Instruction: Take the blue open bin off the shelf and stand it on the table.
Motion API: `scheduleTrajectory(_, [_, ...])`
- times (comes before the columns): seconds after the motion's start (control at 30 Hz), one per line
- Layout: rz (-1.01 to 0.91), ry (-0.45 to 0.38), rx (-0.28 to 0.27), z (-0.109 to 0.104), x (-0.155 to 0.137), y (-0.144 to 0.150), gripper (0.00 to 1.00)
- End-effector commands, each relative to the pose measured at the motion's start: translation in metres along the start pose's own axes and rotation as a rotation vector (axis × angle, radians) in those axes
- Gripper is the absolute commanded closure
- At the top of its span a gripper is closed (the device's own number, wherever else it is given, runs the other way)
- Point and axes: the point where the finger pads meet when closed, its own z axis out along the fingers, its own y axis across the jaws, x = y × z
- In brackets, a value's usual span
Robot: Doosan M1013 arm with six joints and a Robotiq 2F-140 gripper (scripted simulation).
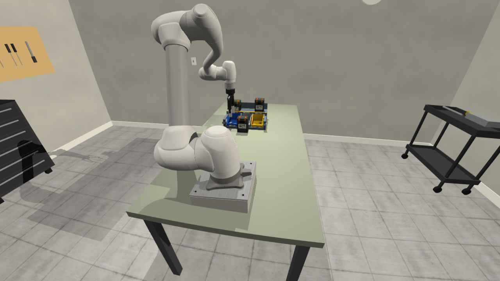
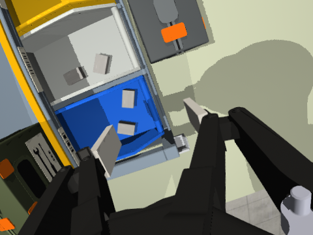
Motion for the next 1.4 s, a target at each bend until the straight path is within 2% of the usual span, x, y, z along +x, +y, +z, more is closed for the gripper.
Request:
scheduleTrajectory(0.0, [0.000, 0.000, 0.000, 0.000, 0.000, 0.000, 0.43])
scheduleTrajectory(0.07, [0.000, 0.000, 0.000, 0.000, 0.000, 0.000, 0.43])
scheduleTrajectory(0.23, [-0.014, 0.000, 0.000, 0.030, 0.000, 0.000, 0.43])
scheduleTrajectory(0.63, [-0.014, 0.000, 0.000, 0.030, 0.000, 0.000, 0.43])
scheduleTrajectory(0.8, [-0.014, 0.000, 0.000, 0.075, 0.000, 0.000, 0.43])
scheduleTrajectory(1.37, [-0.014, 0.000, 0.000, 0.075, 0.000, 0.000, 0.43])
